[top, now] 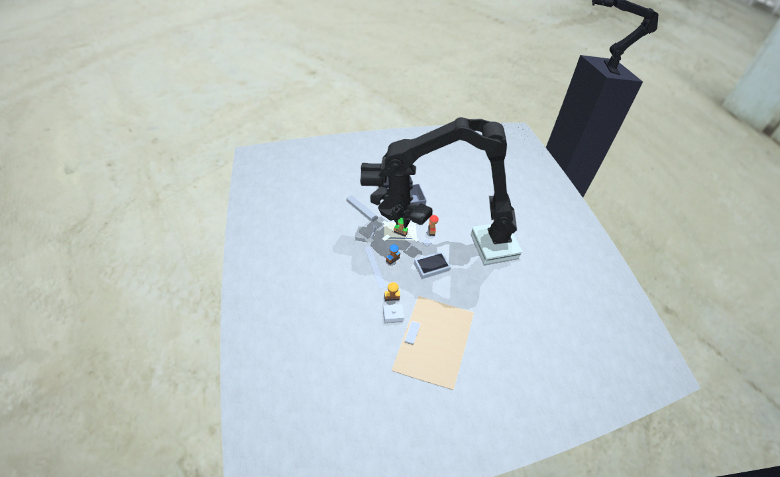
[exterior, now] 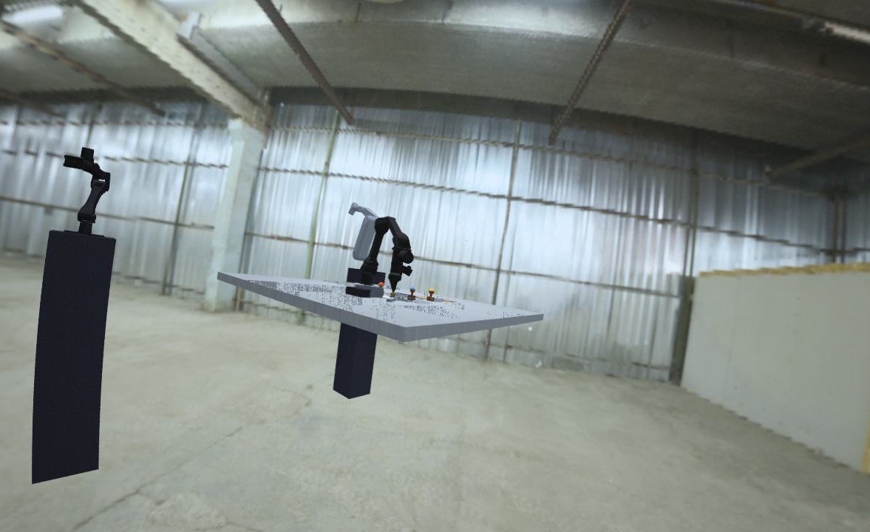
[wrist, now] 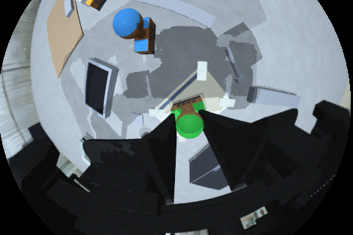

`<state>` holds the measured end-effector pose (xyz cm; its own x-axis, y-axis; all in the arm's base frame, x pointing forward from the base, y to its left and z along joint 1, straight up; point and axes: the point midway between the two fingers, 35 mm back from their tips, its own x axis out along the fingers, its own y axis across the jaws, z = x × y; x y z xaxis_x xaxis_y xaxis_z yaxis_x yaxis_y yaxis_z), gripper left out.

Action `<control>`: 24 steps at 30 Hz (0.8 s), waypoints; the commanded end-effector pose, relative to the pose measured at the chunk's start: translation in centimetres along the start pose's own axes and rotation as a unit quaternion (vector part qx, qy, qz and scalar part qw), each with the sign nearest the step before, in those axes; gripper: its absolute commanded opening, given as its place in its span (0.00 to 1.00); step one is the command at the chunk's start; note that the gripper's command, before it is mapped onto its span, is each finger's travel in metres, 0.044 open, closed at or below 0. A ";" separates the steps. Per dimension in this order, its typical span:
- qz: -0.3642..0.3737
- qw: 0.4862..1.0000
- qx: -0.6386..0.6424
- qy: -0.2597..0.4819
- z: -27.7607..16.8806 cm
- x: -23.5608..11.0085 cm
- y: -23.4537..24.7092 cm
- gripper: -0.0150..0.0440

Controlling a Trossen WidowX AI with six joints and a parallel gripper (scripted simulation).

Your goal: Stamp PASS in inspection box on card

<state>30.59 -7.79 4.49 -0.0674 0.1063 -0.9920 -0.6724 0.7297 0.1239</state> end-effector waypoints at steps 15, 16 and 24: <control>-0.002 1.000 0.000 0.001 0.0 0.3 -0.1 0.25; -0.002 1.000 0.000 0.001 0.0 0.3 -0.1 0.25; -0.002 1.000 0.000 0.001 0.0 -0.1 -0.1 0.25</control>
<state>30.61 -7.80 4.51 -0.0670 0.1062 -0.9921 -0.6725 0.7297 0.1236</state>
